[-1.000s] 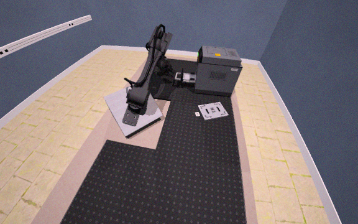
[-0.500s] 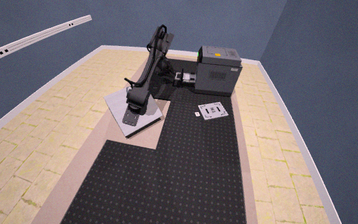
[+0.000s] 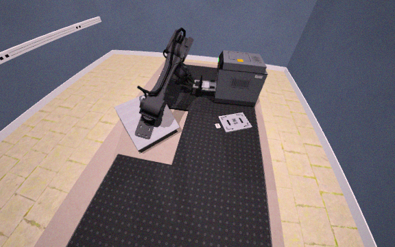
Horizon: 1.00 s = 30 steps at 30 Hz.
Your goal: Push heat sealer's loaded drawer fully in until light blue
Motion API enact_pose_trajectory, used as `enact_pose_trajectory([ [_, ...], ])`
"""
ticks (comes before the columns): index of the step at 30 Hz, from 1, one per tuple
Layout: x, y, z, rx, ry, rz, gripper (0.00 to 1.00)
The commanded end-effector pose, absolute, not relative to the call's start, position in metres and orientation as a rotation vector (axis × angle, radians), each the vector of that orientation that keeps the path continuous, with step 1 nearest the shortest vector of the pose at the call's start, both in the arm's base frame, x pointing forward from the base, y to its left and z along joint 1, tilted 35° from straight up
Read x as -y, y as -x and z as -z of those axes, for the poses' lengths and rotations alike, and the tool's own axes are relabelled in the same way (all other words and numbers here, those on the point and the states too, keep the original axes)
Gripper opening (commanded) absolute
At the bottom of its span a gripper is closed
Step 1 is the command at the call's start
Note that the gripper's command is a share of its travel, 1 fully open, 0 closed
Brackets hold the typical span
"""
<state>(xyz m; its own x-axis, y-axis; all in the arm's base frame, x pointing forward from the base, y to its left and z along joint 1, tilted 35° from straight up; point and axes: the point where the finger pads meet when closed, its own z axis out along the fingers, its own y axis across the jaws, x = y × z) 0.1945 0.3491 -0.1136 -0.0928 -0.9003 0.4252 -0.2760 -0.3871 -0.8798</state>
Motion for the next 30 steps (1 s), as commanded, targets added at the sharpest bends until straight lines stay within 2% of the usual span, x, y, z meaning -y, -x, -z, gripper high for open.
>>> enact_pose_trajectory([
  [1,-0.359,-0.196,0.099,-1.273,1.617,1.475,0.3],
  [30,-0.359,-0.203,0.101,-1.261,1.621,1.469,0.3],
])
